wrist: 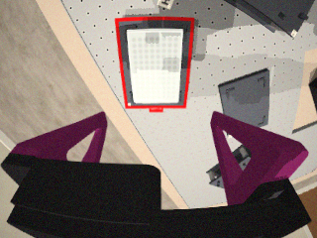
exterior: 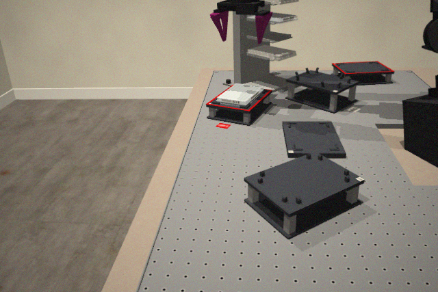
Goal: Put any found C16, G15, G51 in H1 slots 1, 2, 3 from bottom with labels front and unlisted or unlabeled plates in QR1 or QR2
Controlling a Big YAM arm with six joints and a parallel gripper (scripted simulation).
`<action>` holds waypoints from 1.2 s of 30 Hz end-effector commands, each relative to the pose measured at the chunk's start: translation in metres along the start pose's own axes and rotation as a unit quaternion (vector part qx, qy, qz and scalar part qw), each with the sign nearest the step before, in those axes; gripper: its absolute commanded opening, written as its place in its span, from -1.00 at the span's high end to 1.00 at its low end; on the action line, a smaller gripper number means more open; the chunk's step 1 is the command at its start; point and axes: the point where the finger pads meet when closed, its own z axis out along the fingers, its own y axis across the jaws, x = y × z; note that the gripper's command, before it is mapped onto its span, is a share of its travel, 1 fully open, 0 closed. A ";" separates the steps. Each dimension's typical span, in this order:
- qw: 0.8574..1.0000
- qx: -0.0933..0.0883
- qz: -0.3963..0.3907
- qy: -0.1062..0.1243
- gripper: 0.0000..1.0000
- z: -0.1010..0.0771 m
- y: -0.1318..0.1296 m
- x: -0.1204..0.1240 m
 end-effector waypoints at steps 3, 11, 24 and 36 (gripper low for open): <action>0.999 -0.038 0.006 0.003 -1.00 -0.043 0.025 0.004; 0.999 -0.046 0.007 0.004 -1.00 -0.069 0.024 0.003; 0.998 -0.041 -0.034 -0.017 -1.00 -0.069 0.001 -0.003; 0.982 -0.086 -0.140 -0.088 -1.00 -0.066 -0.030 -0.031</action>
